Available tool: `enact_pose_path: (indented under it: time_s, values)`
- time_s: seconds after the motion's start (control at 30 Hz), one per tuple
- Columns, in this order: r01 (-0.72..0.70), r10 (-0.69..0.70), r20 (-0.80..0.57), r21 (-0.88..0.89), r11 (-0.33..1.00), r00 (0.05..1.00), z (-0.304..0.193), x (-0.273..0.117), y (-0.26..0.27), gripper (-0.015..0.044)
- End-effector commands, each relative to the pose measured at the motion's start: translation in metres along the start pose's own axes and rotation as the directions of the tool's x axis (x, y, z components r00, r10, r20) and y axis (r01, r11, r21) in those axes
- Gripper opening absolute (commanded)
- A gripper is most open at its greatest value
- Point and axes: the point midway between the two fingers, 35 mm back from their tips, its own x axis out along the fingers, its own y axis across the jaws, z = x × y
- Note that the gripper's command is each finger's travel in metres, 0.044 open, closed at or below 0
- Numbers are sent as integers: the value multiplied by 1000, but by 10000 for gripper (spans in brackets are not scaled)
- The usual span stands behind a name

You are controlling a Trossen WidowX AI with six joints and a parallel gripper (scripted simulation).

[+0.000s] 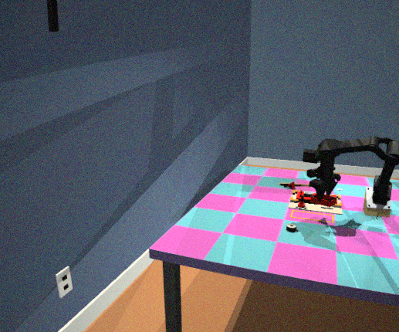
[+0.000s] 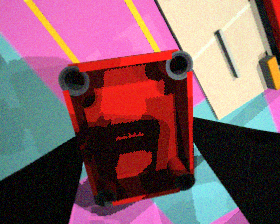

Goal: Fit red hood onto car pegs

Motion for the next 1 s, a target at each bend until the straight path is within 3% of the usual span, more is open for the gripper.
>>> enact_pose_path:
  time_s: [0.0, 0.47, 0.77, 0.97]
  values:
    - [-1, 2, 4, -127, 992, 1000, 4, -1, 2, 0]
    - [0, 2, 5, -488, 873, 1000, 14, -1, 5, 0]
    - [1, 2, 5, -504, 864, 1000, 14, 2, 5, 0]
    - [3, 1, 7, -504, 864, 1000, 17, 27, 6, 0]
